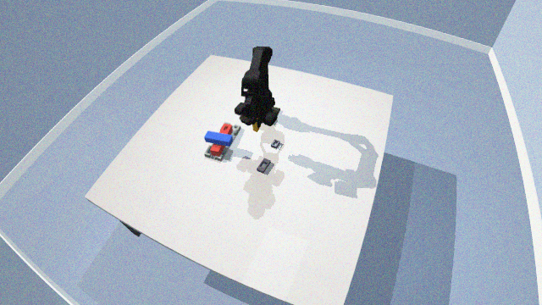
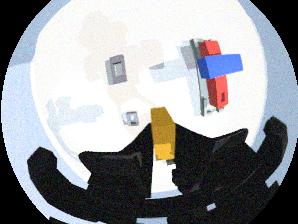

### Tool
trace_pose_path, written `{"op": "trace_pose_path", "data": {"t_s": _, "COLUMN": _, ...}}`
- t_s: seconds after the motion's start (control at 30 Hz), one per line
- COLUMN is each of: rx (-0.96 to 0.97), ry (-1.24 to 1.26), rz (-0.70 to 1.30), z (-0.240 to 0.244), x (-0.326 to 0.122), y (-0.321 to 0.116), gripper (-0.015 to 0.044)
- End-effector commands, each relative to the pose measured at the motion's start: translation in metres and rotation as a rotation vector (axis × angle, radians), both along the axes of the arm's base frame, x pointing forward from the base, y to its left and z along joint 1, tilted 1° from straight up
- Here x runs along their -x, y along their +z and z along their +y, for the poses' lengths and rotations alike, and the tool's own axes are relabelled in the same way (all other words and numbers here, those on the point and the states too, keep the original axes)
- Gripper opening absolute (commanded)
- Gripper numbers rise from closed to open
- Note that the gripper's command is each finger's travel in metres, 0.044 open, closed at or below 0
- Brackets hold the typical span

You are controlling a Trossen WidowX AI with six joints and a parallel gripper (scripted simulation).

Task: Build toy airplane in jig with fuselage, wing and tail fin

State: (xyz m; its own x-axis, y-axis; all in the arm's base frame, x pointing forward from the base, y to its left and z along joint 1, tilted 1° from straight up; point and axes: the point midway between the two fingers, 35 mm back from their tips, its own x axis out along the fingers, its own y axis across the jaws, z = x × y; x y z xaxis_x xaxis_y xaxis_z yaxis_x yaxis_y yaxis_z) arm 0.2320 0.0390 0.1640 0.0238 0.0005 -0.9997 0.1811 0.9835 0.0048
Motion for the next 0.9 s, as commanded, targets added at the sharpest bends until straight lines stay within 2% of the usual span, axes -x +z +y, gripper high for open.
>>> {"op": "trace_pose_path", "data": {"t_s": 0.0, "rx": 0.001, "ry": 0.011, "rz": 0.008, "z": -0.010, "x": -0.001, "y": -0.004, "gripper": 0.0000}}
{"op": "trace_pose_path", "data": {"t_s": 0.87, "rx": 0.012, "ry": 0.106, "rz": 0.007, "z": -0.092, "x": -0.004, "y": -0.019, "gripper": 0.0000}}
